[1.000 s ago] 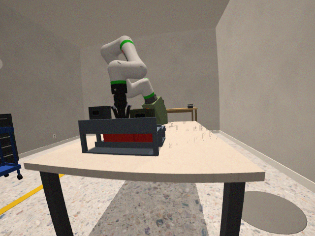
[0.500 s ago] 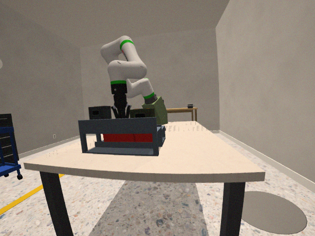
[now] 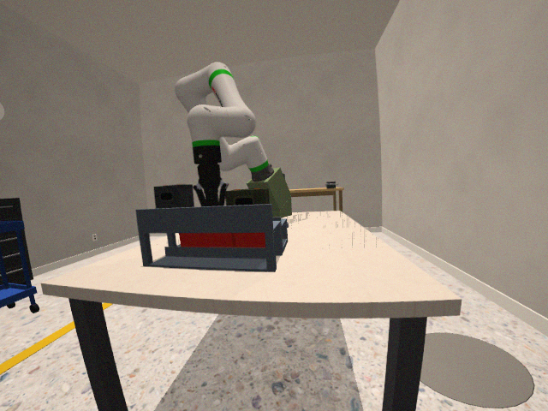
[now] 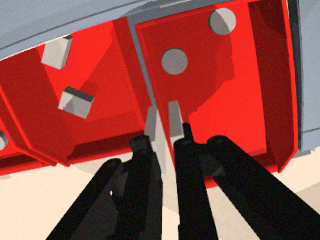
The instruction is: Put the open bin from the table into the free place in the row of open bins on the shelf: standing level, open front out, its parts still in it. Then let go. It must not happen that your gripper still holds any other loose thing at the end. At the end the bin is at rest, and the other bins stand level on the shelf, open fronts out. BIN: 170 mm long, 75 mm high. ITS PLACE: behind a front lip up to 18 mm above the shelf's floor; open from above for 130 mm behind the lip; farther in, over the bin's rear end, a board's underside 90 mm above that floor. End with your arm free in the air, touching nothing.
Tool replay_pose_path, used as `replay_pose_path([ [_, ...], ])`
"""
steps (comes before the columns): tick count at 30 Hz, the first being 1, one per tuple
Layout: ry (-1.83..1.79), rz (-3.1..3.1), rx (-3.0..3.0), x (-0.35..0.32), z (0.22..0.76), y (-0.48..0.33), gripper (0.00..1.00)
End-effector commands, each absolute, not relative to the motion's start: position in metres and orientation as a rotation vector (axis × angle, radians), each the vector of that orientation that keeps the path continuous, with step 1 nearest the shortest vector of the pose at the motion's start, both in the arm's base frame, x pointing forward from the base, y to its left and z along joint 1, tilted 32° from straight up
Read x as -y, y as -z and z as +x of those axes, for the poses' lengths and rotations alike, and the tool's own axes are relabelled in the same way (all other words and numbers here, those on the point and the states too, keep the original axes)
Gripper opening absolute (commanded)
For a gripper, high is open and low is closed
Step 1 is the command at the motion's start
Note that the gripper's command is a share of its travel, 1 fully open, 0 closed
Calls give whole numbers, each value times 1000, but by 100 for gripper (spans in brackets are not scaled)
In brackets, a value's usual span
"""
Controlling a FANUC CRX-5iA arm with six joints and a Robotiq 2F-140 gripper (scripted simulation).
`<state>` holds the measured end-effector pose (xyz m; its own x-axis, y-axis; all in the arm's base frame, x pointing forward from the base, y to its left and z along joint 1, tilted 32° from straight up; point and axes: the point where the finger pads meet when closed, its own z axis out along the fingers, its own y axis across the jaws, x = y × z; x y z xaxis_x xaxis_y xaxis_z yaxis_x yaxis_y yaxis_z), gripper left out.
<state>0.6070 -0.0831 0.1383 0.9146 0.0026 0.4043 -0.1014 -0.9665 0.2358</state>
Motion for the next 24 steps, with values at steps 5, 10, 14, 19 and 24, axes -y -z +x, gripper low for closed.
replay_pose_path([
  [5,-597,2824,74,83,607,-140,6],
  [10,-597,2824,74,82,606,-141,6],
  [14,-597,2824,74,82,605,-142,6],
  [19,-597,2824,74,81,603,-146,6],
  [24,-597,2824,74,80,601,-150,6],
])
